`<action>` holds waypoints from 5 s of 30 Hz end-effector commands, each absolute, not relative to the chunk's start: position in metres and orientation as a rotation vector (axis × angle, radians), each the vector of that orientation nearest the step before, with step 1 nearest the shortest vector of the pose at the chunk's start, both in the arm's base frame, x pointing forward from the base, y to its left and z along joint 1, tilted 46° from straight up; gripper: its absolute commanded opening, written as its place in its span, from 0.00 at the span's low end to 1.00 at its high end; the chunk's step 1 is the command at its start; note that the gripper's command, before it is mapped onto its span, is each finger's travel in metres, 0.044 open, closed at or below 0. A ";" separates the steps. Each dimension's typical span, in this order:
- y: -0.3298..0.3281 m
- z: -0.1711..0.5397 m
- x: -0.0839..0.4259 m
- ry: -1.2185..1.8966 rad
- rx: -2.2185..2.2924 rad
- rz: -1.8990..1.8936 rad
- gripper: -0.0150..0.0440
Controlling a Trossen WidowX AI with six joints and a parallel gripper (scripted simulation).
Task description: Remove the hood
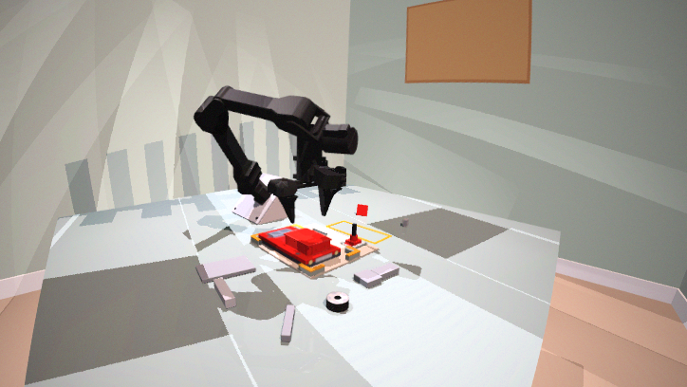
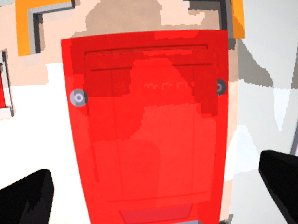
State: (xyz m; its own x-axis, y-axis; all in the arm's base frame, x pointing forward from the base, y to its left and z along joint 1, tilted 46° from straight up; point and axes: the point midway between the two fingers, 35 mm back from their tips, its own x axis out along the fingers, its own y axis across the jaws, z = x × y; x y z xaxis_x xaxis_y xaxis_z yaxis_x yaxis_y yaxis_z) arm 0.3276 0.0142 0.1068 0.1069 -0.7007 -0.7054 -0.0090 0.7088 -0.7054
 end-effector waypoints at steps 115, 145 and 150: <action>-0.024 0.073 0.333 1.386 -0.642 -0.565 0.32; -0.010 0.086 0.330 1.388 -0.642 -0.564 0.25; -0.008 0.088 0.330 1.388 -0.642 -0.564 0.25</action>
